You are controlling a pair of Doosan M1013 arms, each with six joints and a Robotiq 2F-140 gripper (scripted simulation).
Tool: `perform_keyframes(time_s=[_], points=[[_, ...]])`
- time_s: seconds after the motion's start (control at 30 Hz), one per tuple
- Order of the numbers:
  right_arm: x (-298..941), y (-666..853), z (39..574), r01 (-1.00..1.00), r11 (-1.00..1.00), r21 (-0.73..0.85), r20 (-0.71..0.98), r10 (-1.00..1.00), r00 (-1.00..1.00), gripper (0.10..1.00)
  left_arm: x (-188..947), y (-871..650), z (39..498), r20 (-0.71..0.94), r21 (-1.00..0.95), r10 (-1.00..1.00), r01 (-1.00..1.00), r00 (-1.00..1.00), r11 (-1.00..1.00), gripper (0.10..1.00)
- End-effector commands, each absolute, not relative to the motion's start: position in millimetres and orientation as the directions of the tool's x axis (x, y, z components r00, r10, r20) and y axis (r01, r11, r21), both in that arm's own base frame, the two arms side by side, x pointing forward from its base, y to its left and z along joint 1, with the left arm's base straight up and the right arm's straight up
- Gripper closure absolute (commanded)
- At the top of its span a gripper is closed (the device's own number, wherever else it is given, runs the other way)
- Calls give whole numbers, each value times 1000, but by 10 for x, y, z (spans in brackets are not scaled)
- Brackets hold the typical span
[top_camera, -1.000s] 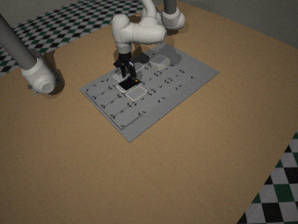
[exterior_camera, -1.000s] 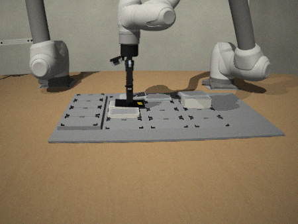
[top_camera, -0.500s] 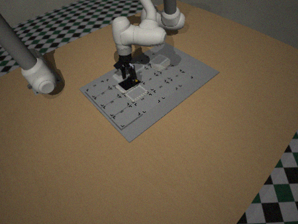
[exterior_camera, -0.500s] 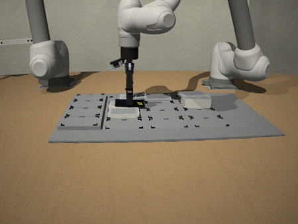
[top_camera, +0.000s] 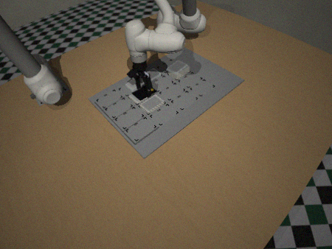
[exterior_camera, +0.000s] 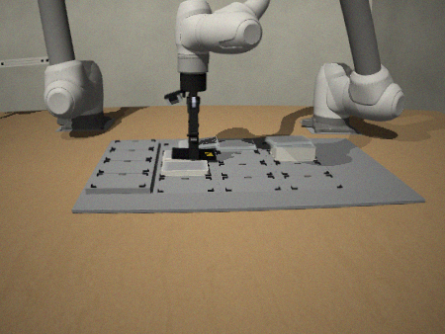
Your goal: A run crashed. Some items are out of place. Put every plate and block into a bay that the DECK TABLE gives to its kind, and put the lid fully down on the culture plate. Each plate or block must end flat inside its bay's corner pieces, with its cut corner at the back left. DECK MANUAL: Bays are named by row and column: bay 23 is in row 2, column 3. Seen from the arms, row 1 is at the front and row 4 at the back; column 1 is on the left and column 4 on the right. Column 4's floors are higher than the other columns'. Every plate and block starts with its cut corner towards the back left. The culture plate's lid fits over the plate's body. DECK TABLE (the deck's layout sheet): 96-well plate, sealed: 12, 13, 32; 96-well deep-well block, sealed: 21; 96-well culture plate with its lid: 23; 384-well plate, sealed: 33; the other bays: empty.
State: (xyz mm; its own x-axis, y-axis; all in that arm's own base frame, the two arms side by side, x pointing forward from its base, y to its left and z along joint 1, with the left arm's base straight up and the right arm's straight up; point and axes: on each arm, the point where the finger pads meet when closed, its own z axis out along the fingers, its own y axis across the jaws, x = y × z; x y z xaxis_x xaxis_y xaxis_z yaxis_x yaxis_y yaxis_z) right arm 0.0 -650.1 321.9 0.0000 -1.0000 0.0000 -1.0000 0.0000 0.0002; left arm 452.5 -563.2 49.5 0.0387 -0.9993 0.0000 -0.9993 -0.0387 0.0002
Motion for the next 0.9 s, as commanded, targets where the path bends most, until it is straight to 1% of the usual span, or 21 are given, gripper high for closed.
perform_keyframes(time_s=[0.0, 0.63, 0.87], points=[[1, -6503, 3228, -1000, 0, 0, 1, -1000, 0, 98, 4529, -5636, 506, 1, -1, -999, -999, 38, -38, 405], [1, -6503, 3228, -1000, 0, 0, 1, -1000, 0, 98, 4529, -5636, 506, 1, -1, -999, -999, 38, -38, 478], [1, -6503, 3228, -1000, 0, 0, 1, -1000, 0, 98, 4529, -5636, 506, 1, -1, -999, -999, 38, -38, 481]])
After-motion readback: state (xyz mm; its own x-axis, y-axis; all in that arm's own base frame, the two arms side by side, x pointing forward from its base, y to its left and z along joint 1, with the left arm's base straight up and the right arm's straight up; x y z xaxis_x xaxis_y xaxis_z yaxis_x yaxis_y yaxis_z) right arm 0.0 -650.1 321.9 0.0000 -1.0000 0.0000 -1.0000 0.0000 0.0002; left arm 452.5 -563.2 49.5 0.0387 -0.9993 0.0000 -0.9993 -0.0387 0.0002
